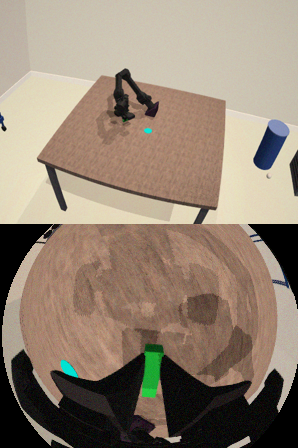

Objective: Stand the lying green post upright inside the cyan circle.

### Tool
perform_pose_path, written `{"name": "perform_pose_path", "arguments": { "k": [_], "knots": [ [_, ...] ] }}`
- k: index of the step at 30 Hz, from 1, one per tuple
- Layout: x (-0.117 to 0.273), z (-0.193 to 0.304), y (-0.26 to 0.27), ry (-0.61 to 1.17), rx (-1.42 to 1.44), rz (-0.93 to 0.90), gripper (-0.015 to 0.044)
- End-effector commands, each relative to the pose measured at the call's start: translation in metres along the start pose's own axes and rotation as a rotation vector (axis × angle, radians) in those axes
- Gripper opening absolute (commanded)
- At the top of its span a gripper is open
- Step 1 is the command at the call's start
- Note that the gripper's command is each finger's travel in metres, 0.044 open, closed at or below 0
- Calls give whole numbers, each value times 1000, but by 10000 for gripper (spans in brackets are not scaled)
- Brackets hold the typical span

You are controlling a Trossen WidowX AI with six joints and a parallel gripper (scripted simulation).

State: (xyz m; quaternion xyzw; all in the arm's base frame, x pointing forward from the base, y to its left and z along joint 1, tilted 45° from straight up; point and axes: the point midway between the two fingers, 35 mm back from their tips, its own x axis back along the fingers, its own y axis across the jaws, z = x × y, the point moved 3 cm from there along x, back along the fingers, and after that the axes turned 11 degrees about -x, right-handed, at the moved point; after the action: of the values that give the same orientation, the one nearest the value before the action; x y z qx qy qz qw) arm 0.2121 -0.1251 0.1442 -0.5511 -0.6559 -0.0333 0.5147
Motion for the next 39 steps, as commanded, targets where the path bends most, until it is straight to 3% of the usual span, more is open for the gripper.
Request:
{"name": "perform_pose_path", "arguments": {
  "k": [1,26,39],
  "knots": [
    [11,-1,2,3,-1,-6,22],
    [90,3,-1,-16,16,-12,22],
    [98,10,21,-13,225,-19,22]
  ]
}}
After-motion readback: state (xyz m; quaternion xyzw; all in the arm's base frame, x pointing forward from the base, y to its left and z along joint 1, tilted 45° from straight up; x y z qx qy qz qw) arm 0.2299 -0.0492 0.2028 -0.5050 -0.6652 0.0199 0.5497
